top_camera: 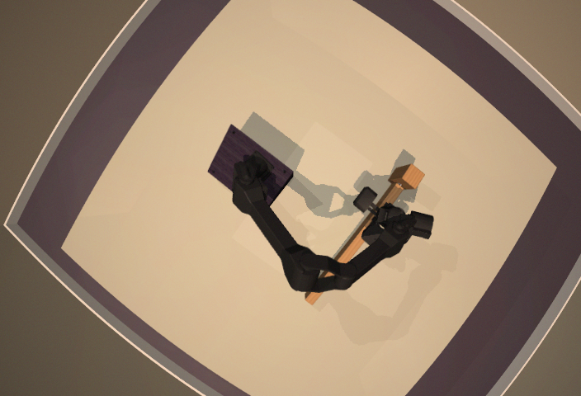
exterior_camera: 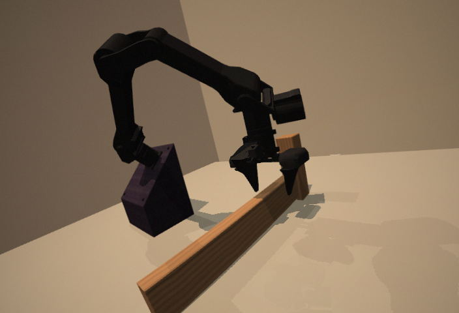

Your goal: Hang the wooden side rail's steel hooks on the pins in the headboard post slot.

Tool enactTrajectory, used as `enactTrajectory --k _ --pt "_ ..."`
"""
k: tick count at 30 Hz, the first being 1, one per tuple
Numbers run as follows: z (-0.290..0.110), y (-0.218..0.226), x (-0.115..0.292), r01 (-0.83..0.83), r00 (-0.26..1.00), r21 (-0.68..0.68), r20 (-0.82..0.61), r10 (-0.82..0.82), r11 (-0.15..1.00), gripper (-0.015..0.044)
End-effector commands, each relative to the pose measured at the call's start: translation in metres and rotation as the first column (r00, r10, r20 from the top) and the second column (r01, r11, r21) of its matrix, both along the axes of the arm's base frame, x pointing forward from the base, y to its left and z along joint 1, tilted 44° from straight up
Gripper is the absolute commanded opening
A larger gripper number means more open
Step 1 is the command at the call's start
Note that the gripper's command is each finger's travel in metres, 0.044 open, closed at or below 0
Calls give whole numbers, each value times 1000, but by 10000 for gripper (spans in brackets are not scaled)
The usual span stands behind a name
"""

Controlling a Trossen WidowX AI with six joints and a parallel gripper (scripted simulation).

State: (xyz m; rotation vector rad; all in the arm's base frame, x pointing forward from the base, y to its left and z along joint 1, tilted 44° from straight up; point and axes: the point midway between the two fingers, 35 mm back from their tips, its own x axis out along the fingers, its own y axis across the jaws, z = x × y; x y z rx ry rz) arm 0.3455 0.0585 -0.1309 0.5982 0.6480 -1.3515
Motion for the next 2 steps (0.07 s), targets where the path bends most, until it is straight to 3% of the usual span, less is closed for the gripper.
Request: enactTrajectory --k 1,2 --pt "0 0 0 1 1000 0 0 -1 1000 440" --pt "0 0 0 1 1000 0 0 -1 1000 440"
